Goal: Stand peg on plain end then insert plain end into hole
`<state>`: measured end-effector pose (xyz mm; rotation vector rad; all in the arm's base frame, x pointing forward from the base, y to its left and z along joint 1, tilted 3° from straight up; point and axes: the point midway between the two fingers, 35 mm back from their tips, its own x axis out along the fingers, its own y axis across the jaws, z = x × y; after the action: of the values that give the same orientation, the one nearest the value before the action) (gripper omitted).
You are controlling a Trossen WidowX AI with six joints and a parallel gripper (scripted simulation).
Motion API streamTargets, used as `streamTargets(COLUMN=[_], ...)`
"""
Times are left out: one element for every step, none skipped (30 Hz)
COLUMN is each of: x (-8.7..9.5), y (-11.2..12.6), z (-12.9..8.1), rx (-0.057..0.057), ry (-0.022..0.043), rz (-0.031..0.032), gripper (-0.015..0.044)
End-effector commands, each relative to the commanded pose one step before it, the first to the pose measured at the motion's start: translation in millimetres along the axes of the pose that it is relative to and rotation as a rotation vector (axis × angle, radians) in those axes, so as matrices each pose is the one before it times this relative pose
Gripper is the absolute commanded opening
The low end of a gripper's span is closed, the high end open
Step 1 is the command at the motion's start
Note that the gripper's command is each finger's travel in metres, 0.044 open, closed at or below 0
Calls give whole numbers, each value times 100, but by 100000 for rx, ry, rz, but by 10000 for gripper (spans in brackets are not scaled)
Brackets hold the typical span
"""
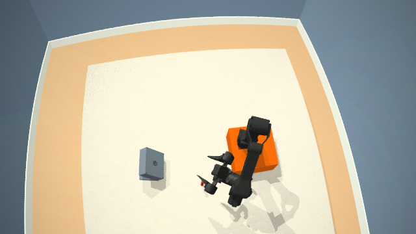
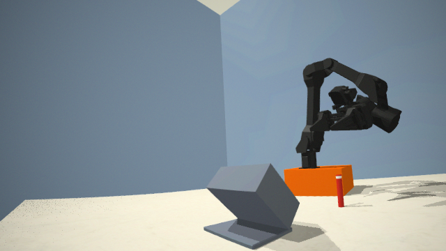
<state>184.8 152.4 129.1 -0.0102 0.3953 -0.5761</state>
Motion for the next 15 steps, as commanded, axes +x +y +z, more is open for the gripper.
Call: streamTargets(x=[789,244,238,232,225,219,212,205,196,194,185,176,167,158,148], y=[-608,-119,-105,-90,-76,-63,-49,-36,-47,-32,-15,1,17,33,48], z=[-565,-182,-179,-175,-171,-166,-161,-157,-206,-207,-201,-194,-187,-180,-172], rx=[-212,-95,-87,-80,-73,-68,-63,-69,-489,-503,-503,-504,-506,-510,-515], ry=[9364,2626,2658,2687,2713,2736,2756,2773,3122,3251,3268,3280,3287,3288,3285], rz=[-5935,-1533,-1435,-1335,-1235,-1133,-1030,-929,-998,-896,-757,-617,-477,-336,-195], gripper=[440,440,440,440,440,440,440,440,440,440,440,440,440,440,440])
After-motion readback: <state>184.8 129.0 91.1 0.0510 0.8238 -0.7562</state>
